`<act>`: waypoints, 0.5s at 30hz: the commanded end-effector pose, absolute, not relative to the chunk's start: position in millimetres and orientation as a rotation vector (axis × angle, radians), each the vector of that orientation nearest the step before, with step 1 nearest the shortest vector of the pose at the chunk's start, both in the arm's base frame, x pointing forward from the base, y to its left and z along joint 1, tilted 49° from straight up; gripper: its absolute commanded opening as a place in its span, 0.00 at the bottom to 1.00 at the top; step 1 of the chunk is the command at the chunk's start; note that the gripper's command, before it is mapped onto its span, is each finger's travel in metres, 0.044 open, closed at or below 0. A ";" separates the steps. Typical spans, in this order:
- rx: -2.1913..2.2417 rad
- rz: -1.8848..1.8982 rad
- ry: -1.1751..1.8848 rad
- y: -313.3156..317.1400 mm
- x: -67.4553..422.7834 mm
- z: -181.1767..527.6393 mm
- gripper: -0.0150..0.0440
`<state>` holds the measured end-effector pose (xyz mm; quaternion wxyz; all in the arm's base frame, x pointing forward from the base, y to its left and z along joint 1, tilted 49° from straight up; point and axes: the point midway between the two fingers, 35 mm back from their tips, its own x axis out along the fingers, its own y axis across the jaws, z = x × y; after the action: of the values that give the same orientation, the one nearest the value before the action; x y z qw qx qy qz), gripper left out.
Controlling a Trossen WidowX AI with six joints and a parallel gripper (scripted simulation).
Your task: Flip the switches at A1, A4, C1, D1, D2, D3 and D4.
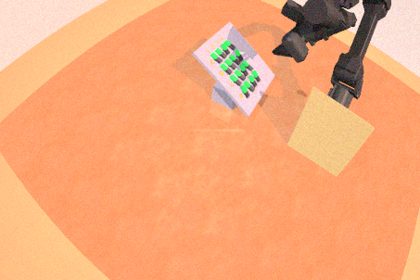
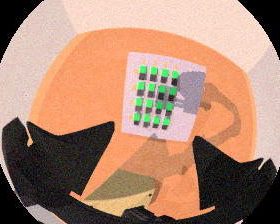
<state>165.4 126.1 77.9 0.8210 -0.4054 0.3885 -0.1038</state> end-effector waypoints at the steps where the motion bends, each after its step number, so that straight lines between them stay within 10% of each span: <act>1: -0.863 -0.220 0.829 126.8 167.0 76.2 0.89; 15: -0.869 -0.219 0.833 130.9 258.2 13.6 0.26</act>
<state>247.4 135.1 20.0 0.8209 -0.4010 0.3942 -0.0992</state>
